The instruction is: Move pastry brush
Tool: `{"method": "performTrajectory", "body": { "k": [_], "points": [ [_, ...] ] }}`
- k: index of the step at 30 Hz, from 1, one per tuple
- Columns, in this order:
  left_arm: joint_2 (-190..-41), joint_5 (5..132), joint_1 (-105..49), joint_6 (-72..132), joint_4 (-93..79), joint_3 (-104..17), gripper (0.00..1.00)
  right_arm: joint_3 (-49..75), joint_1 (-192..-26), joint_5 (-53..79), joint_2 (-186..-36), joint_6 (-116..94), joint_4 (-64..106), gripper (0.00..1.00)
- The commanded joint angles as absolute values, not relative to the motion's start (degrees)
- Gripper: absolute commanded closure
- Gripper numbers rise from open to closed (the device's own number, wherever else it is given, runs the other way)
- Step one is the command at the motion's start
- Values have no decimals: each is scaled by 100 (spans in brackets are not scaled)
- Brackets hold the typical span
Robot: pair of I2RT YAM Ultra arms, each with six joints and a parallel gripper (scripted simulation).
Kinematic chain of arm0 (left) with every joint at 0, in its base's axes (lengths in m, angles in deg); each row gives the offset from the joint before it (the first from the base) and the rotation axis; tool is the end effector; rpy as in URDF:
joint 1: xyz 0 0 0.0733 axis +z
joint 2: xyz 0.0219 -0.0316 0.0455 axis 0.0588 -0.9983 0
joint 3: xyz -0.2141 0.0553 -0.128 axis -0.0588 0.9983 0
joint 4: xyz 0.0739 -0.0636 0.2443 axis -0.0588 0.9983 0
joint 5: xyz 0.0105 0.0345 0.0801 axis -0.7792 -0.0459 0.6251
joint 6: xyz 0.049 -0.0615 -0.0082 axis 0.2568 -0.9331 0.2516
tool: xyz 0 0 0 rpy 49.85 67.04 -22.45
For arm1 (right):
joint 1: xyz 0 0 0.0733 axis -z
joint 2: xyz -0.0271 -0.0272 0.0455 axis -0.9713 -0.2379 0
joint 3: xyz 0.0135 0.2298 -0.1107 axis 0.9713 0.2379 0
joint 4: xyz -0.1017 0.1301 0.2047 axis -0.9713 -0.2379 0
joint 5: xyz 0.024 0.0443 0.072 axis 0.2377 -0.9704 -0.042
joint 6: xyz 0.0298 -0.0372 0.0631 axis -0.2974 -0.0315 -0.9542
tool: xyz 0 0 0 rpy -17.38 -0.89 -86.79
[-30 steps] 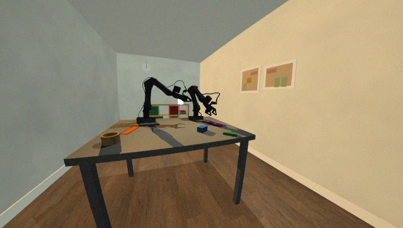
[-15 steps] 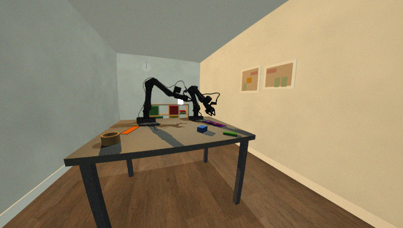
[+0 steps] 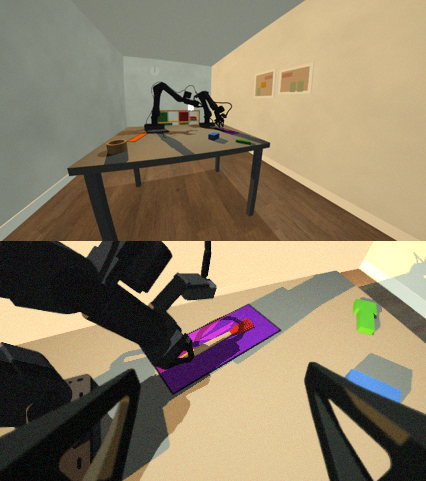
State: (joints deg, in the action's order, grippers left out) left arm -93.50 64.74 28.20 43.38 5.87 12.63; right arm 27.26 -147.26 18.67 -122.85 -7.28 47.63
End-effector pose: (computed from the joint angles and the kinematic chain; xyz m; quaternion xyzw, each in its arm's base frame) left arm 0.1633 0.0926 0.0813 -0.1538 0.9537 0.0422 0.2549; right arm 0.1348 0.3897 0.2255 -0.4754 0.6344 0.3293 0.5130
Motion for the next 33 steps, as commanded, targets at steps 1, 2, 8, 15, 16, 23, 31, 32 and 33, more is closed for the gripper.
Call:
{"method": "performTrajectory", "body": {
  "k": [1,2,8,15,16,23,31,32,33],
  "points": [
    [-9304,6378,2914,4489,626,1235,47,2697,-14688,1892,-12225,-700,4919,0],
    [-9332,6378,2874,4486,593,1248,47,2697,-14688,1892,-12225,-700,4919,0],
    [-9660,6410,2770,4428,173,1374,47,2697,-14688,1892,-12225,-700,4919,0],
    [-9983,6428,2726,4348,-195,1417,47,2697,-14688,1892,-12225,-700,4919,0],
    [-10042,6432,2719,4342,-261,1424,47,2697,-14688,1892,-12225,-700,4919,0],
    [-10189,6440,2704,4342,-424,1435,47,2697,-14688,1892,-12225,-700,4919,0],
    [-10183,6441,2705,4344,-432,1437,59,2697,-14688,1892,-12225,-700,4919,0],
    [-10183,6441,2705,4345,-432,1437,59,2697,-14688,1892,-12225,-700,4919,0],
    [-10183,6441,2705,4345,-432,1437,59,2697,-14688,1892,-12225,-700,4919,0]
  ]
}}
